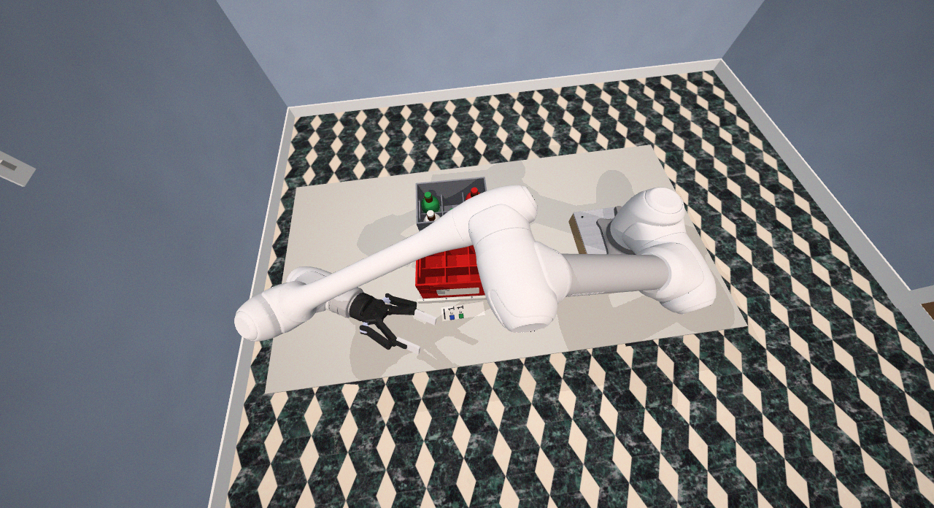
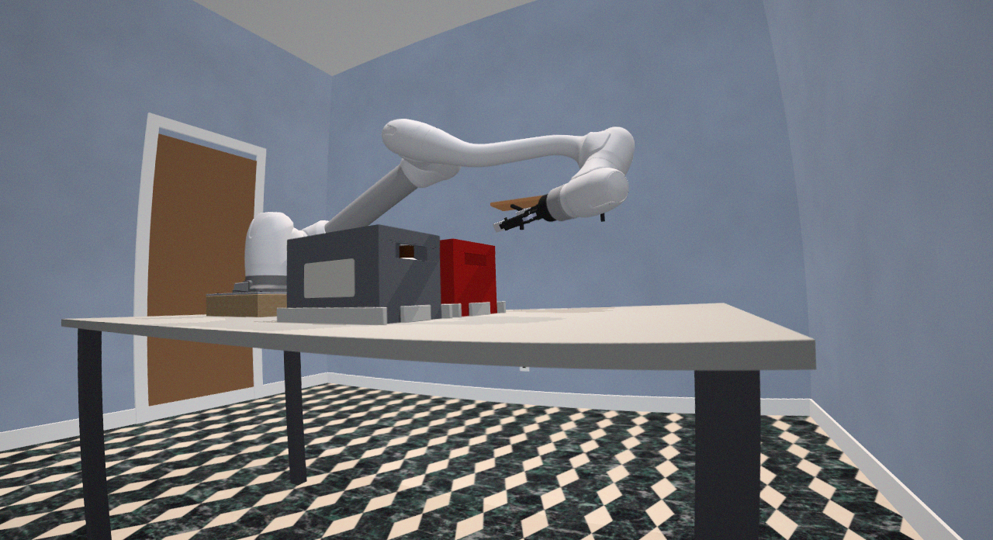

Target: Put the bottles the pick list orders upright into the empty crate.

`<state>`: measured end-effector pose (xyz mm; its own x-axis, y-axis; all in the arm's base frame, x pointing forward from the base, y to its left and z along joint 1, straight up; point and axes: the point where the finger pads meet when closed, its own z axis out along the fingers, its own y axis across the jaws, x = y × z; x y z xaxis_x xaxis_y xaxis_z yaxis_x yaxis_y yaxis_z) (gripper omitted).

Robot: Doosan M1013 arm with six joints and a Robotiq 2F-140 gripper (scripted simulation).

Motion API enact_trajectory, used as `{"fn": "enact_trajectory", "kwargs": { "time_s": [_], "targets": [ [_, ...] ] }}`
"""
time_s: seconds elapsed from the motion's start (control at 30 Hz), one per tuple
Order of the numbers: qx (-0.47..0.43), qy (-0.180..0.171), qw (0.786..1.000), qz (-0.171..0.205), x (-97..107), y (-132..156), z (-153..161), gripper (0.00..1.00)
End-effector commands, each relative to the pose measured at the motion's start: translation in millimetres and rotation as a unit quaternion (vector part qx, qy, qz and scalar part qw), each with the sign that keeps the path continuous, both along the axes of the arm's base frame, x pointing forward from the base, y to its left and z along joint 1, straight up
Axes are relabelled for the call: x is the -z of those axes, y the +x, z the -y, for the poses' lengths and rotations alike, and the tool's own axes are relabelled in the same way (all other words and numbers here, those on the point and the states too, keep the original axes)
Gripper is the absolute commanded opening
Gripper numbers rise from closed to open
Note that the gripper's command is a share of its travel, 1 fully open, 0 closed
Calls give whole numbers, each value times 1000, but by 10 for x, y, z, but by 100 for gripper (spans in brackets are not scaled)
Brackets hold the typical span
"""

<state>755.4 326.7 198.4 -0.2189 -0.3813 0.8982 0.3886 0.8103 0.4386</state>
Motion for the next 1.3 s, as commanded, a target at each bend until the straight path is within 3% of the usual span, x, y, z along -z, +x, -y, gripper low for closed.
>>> {"fn": "enact_trajectory", "kwargs": {
  "time_s": [0.0,0.7,0.8,0.87,1.27],
  "targets": [
    [0,0,1000,0,-185,1,0,38],
    [0,0,1000,0,-1093,0,0,38],
    [8,-45,999,-3,-1074,-91,-98,38],
    [8,-45,999,-3,-1074,-91,-98,38],
    [33,-230,973,-13,-1094,-460,-533,38]
  ]
}}
